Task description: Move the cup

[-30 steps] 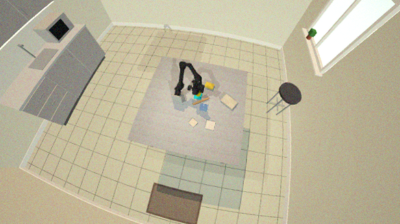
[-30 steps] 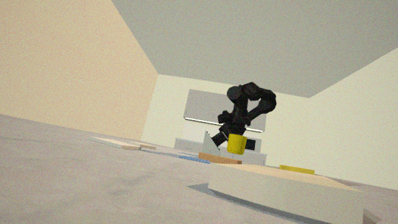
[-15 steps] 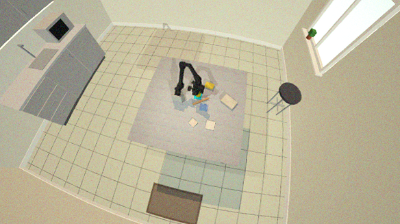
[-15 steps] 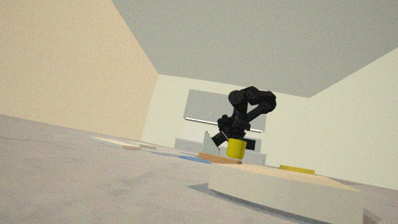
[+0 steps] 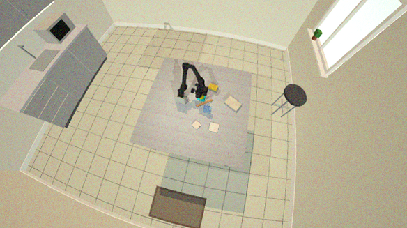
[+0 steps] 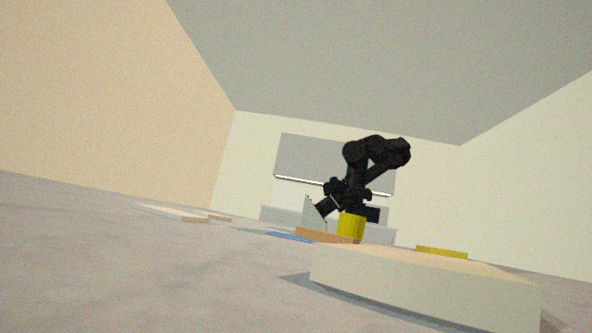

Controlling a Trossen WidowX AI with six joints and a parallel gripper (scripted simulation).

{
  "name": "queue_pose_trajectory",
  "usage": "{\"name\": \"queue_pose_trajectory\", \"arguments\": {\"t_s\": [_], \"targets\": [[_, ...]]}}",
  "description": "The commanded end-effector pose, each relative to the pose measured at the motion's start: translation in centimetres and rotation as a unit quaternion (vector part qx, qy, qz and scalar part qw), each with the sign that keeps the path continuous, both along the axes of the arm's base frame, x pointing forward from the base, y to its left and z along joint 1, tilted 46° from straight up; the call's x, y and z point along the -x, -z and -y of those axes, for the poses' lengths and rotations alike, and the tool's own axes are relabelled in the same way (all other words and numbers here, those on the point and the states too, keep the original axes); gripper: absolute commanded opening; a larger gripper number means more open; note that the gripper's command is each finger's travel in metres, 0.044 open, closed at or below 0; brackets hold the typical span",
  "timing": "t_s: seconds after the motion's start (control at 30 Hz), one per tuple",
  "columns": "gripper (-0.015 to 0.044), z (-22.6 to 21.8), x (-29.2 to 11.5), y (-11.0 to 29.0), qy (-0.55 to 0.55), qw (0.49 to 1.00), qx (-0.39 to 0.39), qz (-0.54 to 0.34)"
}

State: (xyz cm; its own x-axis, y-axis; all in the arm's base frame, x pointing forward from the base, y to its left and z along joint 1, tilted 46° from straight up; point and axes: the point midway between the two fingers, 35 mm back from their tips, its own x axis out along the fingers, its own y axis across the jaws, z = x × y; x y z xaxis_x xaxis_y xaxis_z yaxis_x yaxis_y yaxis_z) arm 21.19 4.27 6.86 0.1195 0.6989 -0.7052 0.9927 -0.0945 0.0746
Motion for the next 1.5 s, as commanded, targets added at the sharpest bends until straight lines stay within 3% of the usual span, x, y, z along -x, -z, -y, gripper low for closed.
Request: {"name": "queue_pose_trajectory", "arguments": {"t_s": [0.0, 0.4, 0.6, 1.47], "targets": [[0.0000, -0.3, 0.0, 0.2, 0.001, 1.000, -0.003, -0.001], [0.0000, -0.1, 0.0, 0.1, 0.000, 1.000, 0.000, 0.000], [0.0147, -0.1, 0.0, 0.1, 0.000, 1.000, 0.000, 0.000], [0.0147, 1.6, 0.2, -1.4, 0.001, 1.000, 0.001, -0.001]]}}
